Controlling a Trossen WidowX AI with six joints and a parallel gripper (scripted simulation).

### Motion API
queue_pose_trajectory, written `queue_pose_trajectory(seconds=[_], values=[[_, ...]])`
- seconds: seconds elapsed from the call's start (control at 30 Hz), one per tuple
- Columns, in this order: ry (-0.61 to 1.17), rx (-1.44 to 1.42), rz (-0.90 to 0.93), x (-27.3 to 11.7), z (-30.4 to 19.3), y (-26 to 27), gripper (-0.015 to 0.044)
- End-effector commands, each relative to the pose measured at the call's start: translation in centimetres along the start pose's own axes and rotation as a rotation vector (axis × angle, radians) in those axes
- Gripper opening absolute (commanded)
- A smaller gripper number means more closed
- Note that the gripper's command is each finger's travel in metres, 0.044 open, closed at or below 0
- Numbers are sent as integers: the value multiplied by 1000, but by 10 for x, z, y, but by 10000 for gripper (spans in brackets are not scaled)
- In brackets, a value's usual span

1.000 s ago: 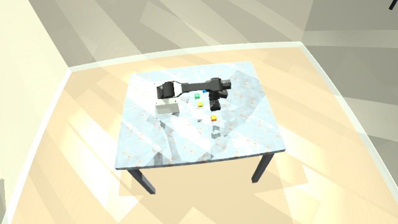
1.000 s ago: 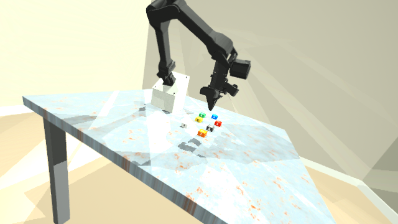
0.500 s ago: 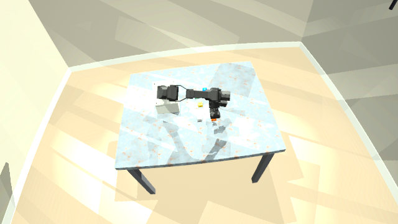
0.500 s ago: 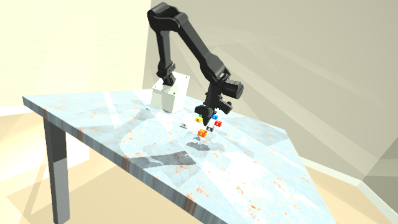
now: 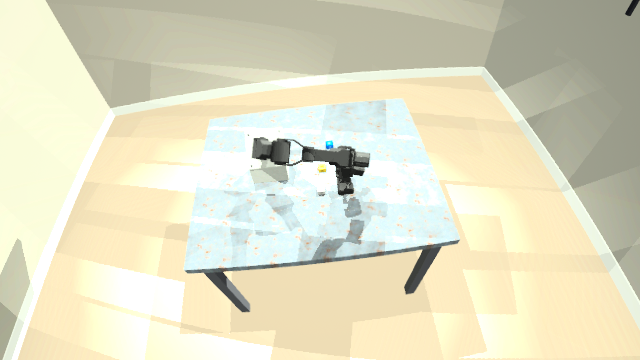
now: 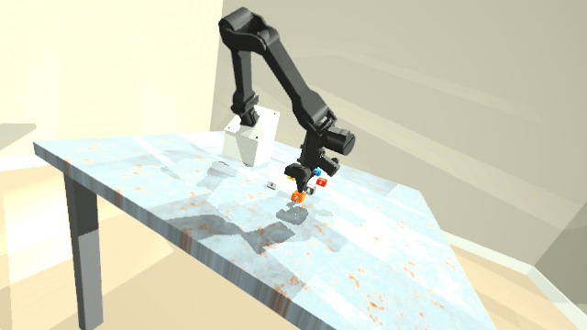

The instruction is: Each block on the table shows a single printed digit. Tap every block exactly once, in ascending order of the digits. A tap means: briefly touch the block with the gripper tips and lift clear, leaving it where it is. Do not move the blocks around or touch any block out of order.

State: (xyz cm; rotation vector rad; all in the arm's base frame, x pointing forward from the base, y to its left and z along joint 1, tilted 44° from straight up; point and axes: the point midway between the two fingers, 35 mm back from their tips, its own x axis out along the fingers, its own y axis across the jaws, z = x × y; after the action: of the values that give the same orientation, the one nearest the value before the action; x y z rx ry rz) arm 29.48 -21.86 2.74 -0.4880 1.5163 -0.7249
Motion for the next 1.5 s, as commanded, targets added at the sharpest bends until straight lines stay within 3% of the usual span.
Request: queue_pose_trajectory(seconds=[0.0,0.47,0.67,0.9,1.1,1.3,1.47], values=[[2,-10,4,5,-1,2,20],[2,-10,6,-28,0,2,20],[2,-10,9,-103,0,2,20],[2,-10,11,-106,0,6,20],[-4,-17,50,-112,-19,105,20],[4,-17,39,-112,-70,187,20],[5,-13,19,-109,-96,210,20]])
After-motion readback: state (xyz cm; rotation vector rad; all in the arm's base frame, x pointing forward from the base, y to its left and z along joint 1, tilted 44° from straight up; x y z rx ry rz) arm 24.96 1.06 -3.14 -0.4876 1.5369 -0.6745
